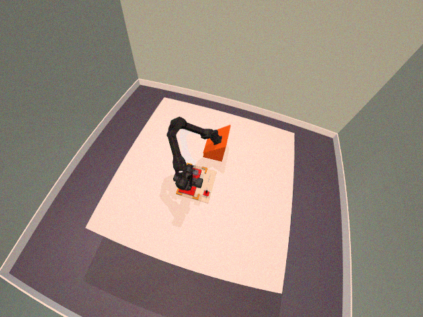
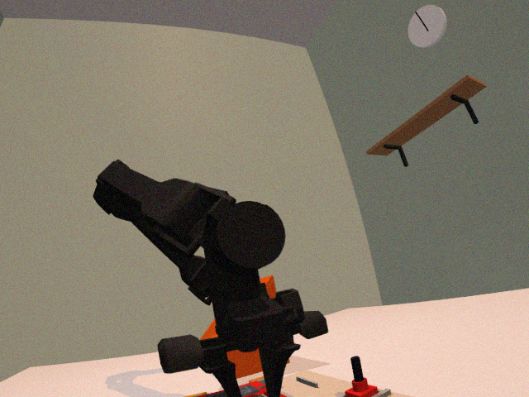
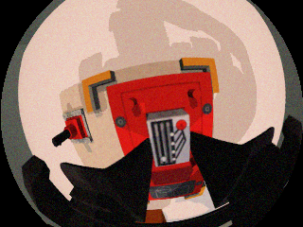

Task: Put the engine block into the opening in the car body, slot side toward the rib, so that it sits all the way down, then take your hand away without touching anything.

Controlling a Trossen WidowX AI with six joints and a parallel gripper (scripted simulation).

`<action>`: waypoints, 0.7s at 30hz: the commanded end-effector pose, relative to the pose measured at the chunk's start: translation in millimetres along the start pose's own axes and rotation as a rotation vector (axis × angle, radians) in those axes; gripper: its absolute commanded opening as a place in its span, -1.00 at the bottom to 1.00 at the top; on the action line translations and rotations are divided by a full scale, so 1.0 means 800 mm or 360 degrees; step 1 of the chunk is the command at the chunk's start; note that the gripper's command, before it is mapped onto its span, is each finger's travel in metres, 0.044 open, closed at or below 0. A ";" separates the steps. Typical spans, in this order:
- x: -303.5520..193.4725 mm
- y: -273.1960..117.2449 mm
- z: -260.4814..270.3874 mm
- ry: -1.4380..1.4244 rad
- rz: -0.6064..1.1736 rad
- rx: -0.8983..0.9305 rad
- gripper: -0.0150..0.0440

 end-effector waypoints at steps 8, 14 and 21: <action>0.000 0.002 0.001 -0.0009 -0.0001 -0.0001 0.05; 0.000 0.003 0.001 -0.0008 -0.0001 -0.0001 0.05; 0.000 0.003 0.001 -0.0008 -0.0001 -0.0001 0.05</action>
Point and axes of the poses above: the point midway between the two fingers, 35 mm back from their tips, its own y axis out along the fingers, its own z axis across the jaws, x = y × z, the point moved 3 cm from there along -y, back along the fingers, and after that the axes turned 11 degrees about -y, right-handed, at the moved point
